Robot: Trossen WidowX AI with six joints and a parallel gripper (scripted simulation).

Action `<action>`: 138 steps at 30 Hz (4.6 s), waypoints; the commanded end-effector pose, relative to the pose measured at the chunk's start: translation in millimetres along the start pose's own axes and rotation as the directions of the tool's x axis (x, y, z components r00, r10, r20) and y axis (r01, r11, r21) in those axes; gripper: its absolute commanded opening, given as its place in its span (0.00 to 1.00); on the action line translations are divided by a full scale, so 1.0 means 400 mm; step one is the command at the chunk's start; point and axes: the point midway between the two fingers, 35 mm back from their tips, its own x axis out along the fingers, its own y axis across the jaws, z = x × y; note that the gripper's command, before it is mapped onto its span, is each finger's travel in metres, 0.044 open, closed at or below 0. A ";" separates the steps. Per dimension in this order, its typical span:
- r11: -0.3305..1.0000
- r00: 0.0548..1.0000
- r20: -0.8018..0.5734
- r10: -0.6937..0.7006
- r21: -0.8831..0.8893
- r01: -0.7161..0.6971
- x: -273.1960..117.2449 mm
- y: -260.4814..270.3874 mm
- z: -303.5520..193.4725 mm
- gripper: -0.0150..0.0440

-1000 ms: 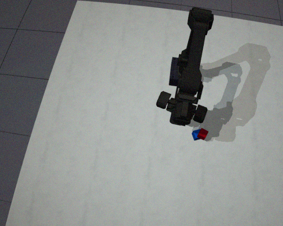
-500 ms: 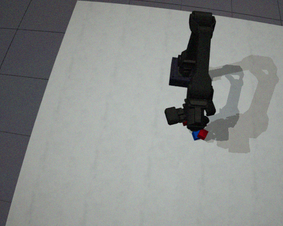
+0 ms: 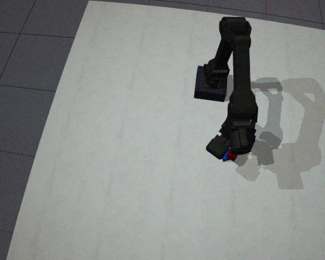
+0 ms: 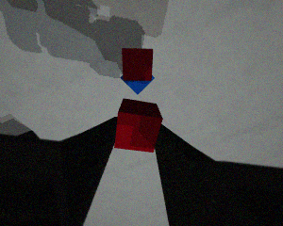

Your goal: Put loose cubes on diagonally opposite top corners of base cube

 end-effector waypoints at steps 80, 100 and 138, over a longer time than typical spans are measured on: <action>0.987 1.000 0.003 -0.002 -0.159 0.002 0.131 0.005 0.023 0.60; 0.987 1.000 0.003 -0.002 -0.159 0.002 0.067 0.005 0.023 0.60; 0.988 1.000 -0.001 0.004 -0.154 -0.004 -0.020 0.010 0.025 0.93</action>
